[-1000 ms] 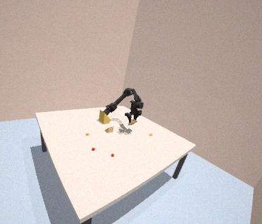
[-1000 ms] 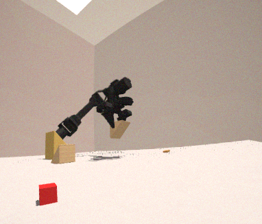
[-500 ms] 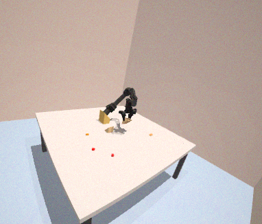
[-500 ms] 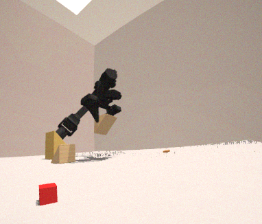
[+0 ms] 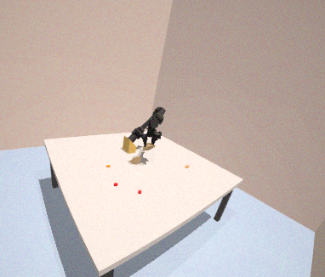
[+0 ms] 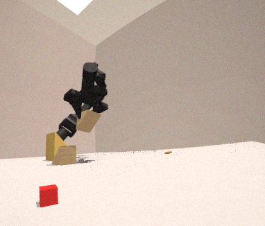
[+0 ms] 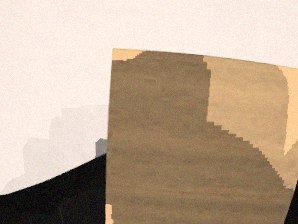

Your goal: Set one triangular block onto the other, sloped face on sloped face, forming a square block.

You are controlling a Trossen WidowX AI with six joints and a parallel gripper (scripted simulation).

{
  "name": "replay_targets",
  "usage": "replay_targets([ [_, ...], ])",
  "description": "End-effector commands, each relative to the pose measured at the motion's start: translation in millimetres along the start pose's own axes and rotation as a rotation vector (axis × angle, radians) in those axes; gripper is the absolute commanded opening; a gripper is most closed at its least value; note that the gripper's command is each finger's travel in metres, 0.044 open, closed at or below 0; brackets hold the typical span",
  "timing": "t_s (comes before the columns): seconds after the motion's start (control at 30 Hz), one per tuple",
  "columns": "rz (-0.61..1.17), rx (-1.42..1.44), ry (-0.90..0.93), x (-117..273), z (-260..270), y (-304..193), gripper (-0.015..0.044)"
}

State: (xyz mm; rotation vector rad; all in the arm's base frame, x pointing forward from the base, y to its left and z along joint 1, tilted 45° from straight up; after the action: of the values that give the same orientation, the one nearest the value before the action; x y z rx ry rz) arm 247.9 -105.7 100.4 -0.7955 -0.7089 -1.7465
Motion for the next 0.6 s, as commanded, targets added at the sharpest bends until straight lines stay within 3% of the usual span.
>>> replay_targets([
  [0.0, 0.015, 0.0, 0.0, 3, -18, -13, 0.0],
  [0.57, 0.034, 0.009, 0.049, 15, -72, -70, 0.0],
])
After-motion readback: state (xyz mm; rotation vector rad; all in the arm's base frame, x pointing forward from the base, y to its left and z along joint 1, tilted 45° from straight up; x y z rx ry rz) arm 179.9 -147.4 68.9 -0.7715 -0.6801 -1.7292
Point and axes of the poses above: the point midway between the two fingers, 35 mm back from their tips, its own x axis back along the fingers, its own z axis across the jaws, y = z × x, the point moved 4 cm from there along x, back along the fingers, and after that the axes turned 6 degrees about -x, right-handed, at the moved point
